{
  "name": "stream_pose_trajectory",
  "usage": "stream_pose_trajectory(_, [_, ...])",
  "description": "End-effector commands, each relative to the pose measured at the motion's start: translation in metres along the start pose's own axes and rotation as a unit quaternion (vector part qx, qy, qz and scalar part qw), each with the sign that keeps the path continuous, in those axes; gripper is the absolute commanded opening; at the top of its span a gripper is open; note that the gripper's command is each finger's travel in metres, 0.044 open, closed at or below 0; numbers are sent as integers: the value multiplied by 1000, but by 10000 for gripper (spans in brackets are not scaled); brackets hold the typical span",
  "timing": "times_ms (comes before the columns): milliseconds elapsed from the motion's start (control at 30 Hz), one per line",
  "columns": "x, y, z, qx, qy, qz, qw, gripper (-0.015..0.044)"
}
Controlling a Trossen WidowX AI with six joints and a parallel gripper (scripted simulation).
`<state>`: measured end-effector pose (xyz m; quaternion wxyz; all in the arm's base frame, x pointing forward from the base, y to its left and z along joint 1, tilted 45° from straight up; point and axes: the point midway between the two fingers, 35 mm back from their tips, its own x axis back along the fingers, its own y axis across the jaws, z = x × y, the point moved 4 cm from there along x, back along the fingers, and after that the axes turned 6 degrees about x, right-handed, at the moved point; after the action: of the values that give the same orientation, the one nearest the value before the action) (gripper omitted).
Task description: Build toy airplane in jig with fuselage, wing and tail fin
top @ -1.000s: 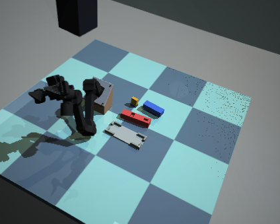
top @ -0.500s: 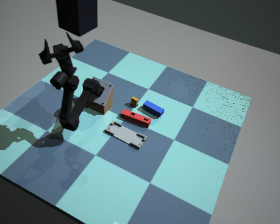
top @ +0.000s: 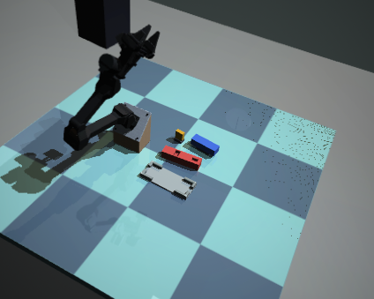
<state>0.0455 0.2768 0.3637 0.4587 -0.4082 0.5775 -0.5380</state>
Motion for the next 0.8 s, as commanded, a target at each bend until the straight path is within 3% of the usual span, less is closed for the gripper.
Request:
stream_pose_trajectory(0, [-23, 40, 27, -72, 73, -89, 991, 440])
stream_pose_trajectory(200, [-37, 110, 78, -188, 218, -211, 934, 440])
stream_pose_trajectory(400, [-23, 178, 131, -289, 389, -290, 825, 440])
stream_pose_trajectory(567, [3, 221, 168, -353, 528, -309, 708, 440])
stream_pose_trajectory(767, [57, 270, 210, -392, 718, -278, 504, 440])
